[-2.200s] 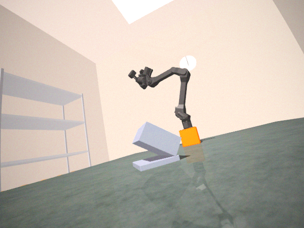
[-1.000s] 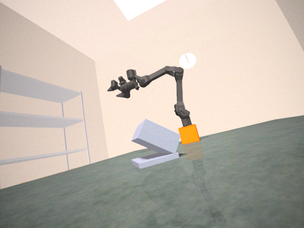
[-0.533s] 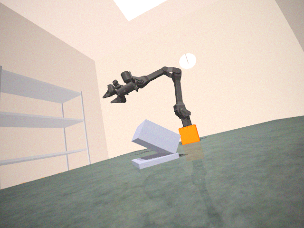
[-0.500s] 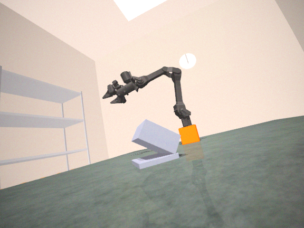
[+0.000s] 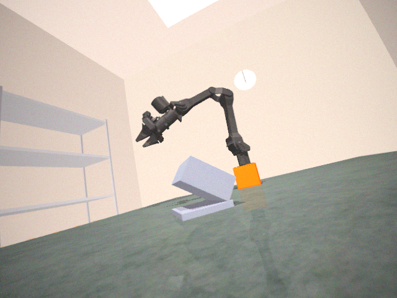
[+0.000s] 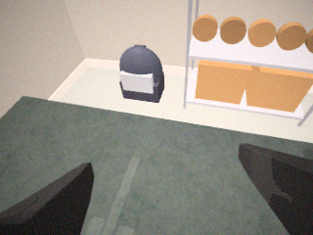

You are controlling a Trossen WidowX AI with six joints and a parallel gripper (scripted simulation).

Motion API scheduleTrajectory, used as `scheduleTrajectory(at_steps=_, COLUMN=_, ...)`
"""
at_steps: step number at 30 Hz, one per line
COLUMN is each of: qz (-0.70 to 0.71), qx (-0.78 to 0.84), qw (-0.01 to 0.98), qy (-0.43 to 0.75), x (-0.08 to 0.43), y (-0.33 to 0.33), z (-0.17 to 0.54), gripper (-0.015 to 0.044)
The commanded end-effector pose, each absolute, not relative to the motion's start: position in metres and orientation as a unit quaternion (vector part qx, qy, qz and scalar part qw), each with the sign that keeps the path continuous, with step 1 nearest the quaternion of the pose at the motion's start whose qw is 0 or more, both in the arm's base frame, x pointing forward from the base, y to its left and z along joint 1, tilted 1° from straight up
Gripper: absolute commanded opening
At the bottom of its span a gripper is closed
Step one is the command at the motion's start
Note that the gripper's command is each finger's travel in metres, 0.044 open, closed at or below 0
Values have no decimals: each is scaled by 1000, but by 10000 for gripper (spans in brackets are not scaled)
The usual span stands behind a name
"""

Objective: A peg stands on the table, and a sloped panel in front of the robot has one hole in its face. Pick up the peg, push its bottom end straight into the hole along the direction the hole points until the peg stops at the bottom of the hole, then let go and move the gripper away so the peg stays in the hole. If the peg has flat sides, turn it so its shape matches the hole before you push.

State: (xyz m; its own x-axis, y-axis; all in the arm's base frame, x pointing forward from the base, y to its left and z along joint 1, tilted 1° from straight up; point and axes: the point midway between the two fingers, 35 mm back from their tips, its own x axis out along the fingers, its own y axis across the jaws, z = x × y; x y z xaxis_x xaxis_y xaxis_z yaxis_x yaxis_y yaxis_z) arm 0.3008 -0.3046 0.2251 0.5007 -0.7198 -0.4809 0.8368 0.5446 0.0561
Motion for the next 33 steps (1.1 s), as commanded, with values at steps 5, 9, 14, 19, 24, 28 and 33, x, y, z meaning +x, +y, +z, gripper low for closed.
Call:
scheduleTrajectory(at_steps=5, qz=-388, qx=144, qw=858, qy=303, x=327, y=-264, z=183, gripper=440)
scheduleTrajectory(at_steps=9, qz=-354, qx=143, qw=855, qy=351, x=335, y=-242, z=163, gripper=440)
scheduleTrajectory(at_steps=14, qz=-310, qx=139, qw=847, qy=410, x=342, y=-212, z=139, gripper=440)
scheduleTrajectory(at_steps=19, qz=-266, qx=132, qw=833, qy=466, x=345, y=-182, z=118, gripper=440)
scheduleTrajectory(at_steps=24, qz=-225, qx=124, qw=816, qy=517, x=343, y=-152, z=100, gripper=440)
scheduleTrajectory(at_steps=28, qz=-193, qx=117, qw=800, qy=555, x=340, y=-129, z=87, gripper=440)
scheduleTrajectory(at_steps=33, qz=-155, qx=106, qw=776, qy=602, x=333, y=-100, z=73, gripper=440)
